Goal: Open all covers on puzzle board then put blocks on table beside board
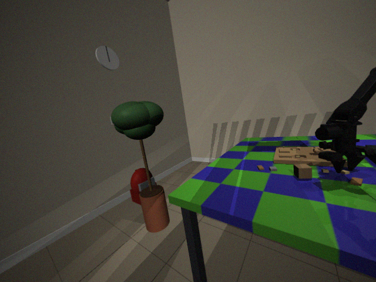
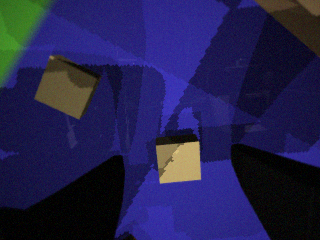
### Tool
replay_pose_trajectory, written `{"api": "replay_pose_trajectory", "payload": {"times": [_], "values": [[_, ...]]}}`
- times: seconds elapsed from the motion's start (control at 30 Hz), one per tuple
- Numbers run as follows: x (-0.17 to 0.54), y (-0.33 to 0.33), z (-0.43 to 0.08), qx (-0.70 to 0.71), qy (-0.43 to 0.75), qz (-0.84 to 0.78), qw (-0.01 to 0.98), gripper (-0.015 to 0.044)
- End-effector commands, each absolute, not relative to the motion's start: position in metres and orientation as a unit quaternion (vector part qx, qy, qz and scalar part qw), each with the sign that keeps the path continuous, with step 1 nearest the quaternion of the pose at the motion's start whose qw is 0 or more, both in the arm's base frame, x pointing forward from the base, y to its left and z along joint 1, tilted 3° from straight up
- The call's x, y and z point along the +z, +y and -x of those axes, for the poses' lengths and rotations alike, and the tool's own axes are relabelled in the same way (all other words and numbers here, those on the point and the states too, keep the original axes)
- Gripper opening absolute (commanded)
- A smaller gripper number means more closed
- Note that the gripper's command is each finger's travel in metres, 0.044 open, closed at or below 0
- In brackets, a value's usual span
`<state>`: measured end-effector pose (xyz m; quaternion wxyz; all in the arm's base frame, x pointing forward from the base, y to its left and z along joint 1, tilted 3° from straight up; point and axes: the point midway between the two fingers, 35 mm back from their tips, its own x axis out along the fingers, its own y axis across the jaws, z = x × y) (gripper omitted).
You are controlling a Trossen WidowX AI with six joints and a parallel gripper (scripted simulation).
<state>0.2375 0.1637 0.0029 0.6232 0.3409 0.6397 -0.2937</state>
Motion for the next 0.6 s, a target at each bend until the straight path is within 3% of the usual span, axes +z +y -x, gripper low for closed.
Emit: {"api": "replay_pose_trajectory", "payload": {"times": [0.0, 0.13, 0.57], "values": [[0.003, 0.164, -0.238, -0.293, 0.639, -0.341, 0.623, 0.0343], [0.005, 0.164, -0.238, -0.293, 0.639, -0.341, 0.623, 0.044], [0.045, 0.162, -0.239, -0.294, 0.64, -0.342, 0.623, 0.044]]}}
